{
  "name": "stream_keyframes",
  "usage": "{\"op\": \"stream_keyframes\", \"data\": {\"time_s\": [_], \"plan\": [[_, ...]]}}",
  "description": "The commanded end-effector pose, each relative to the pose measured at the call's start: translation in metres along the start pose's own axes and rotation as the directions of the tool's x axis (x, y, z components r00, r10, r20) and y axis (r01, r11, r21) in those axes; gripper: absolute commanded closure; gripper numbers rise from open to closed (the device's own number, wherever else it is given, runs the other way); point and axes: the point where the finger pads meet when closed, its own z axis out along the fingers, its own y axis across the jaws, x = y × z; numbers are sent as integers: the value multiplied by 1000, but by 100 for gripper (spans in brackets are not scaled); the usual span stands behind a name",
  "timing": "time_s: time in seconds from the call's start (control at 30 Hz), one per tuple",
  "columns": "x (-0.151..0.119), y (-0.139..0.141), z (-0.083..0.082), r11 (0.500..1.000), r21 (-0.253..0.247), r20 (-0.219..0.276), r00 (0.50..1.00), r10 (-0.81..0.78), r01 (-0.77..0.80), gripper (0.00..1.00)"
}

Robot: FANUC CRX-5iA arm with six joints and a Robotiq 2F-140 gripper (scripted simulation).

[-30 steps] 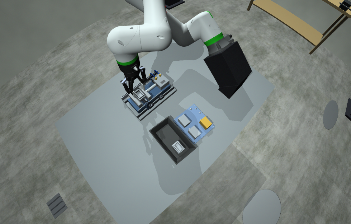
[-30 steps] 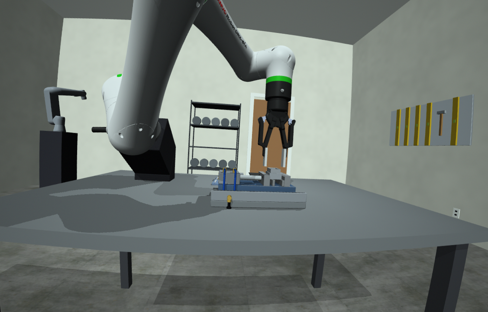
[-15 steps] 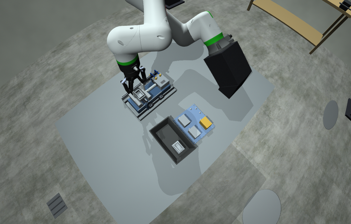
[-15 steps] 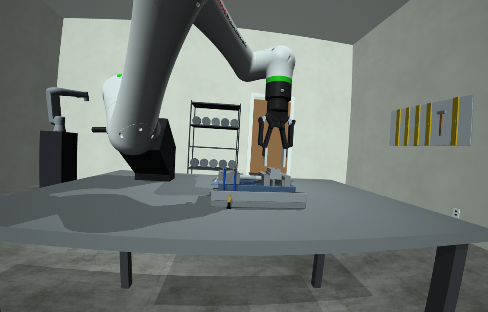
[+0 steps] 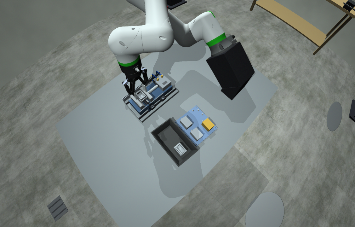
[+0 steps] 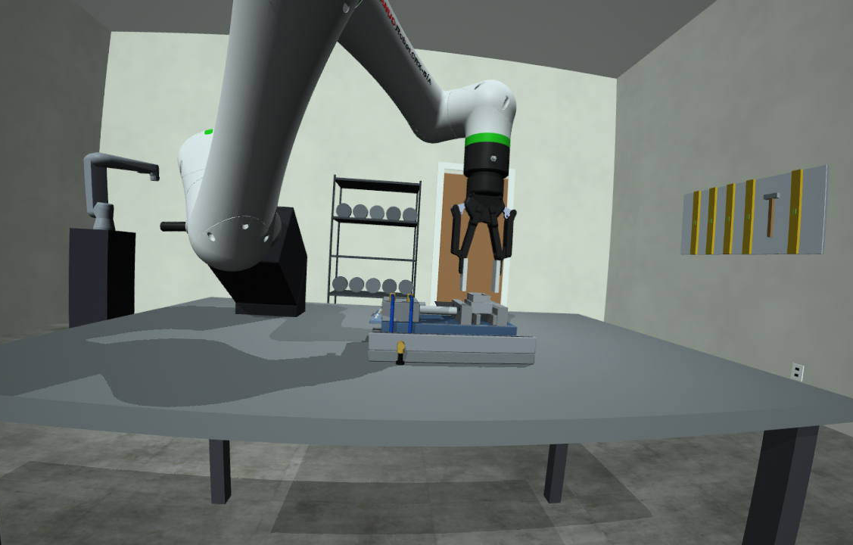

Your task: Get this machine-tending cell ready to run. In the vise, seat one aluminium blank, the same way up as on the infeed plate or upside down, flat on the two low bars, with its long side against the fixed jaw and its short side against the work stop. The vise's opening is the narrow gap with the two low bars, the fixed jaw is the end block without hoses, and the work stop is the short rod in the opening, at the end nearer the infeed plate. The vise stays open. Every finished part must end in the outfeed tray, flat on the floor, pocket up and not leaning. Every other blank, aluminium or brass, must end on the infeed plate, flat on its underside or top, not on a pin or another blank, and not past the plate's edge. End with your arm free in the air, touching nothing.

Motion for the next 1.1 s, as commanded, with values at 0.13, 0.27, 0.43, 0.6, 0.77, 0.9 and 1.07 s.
{"op": "stream_keyframes", "data": {"time_s": [0.13,0.27,0.43,0.6,0.77,0.9,1.07], "plan": [[0,0,2,1000,0,0,1000,0,0,60],[0,0,2,1000,0,0,1000,0,0,60],[0,0,4,1000,0,0,1000,0,0,60],[0,0,7,1000,0,0,1000,0,0,60],[0,0,8,1000,0,0,1000,0,0,60],[0,0,10,1000,0,0,1000,0,0,60],[0,0,11,1000,0,0,1000,0,0,60]]}}
